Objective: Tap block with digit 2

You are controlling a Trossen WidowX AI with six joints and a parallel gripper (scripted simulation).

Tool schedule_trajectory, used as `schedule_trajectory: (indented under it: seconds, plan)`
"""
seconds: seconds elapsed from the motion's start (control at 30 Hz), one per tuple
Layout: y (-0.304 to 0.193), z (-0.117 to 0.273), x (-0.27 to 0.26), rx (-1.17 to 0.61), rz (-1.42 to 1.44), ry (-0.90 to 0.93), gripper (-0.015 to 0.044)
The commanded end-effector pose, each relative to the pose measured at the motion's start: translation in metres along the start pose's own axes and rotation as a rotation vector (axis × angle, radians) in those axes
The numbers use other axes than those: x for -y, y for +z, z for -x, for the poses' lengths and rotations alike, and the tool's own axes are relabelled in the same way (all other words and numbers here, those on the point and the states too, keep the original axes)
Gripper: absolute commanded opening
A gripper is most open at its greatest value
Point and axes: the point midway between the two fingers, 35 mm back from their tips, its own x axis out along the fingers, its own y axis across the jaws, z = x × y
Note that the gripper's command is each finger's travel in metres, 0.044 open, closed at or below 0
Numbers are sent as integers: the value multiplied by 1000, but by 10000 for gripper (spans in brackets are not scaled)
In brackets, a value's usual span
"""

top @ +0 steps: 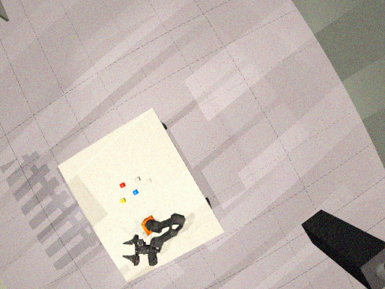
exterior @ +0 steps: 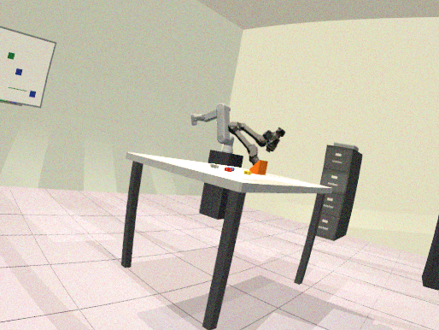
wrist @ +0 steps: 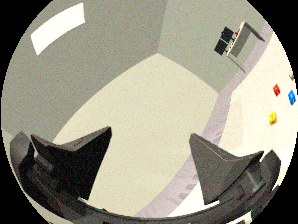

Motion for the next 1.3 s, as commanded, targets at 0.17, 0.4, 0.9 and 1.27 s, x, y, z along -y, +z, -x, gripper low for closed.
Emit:
schedule_trajectory:
  seconds: [0.17, 0.4, 0.9, 1.27]
  plan:
    - [20, -36, 8, 26, 140, -205, 400]
    - [67, -85, 41, -9, 322, -548, 400]
    - [189, -103, 159, -346, 499, -1212, 400]
    - [264, -42, 236, -740, 393, -1529, 400]
